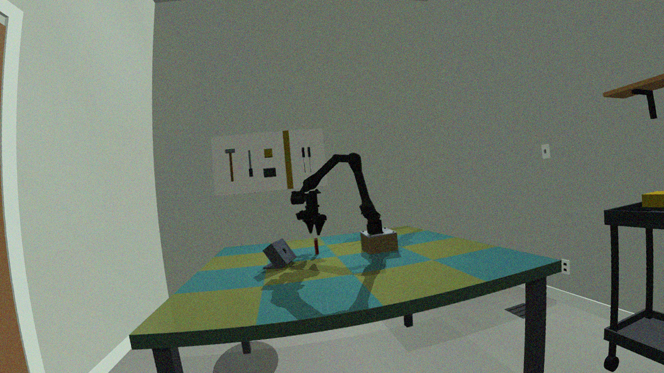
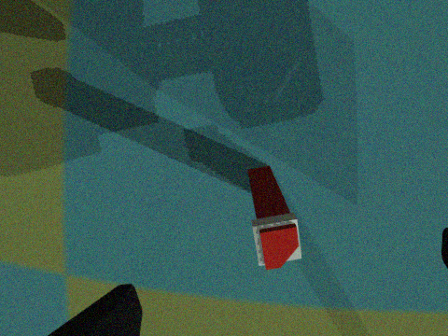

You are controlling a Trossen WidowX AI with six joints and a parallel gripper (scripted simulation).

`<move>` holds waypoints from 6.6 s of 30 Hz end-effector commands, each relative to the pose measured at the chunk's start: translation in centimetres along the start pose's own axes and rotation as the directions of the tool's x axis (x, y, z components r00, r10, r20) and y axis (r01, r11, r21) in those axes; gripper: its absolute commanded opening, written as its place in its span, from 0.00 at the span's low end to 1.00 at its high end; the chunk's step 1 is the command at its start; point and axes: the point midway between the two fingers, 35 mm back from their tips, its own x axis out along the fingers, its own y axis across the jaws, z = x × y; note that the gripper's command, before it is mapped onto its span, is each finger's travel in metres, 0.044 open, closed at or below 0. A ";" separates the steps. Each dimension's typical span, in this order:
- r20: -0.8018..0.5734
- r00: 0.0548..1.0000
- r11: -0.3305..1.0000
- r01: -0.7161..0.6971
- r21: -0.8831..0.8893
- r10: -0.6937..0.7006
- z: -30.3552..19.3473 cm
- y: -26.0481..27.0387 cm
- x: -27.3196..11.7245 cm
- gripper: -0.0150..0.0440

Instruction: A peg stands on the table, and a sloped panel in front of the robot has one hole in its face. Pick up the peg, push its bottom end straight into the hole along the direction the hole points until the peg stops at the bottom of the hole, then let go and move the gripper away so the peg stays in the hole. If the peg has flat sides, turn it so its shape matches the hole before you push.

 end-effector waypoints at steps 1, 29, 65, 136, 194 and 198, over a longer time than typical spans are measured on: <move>-0.013 1.000 1.000 -0.008 0.005 0.008 -0.2 0.1 0.9 1.00; -0.013 1.000 1.000 -0.008 0.005 0.008 -0.2 0.1 5.5 1.00; -0.004 1.000 1.000 -0.004 0.001 0.004 -0.1 0.1 6.0 0.25; 0.014 0.984 0.981 0.174 0.086 -0.176 2.8 2.3 -0.6 0.25; 0.175 0.896 0.893 0.352 0.279 -0.408 6.9 6.9 0.1 0.25; 0.190 0.887 0.887 0.356 0.295 -0.420 7.1 7.2 0.1 0.25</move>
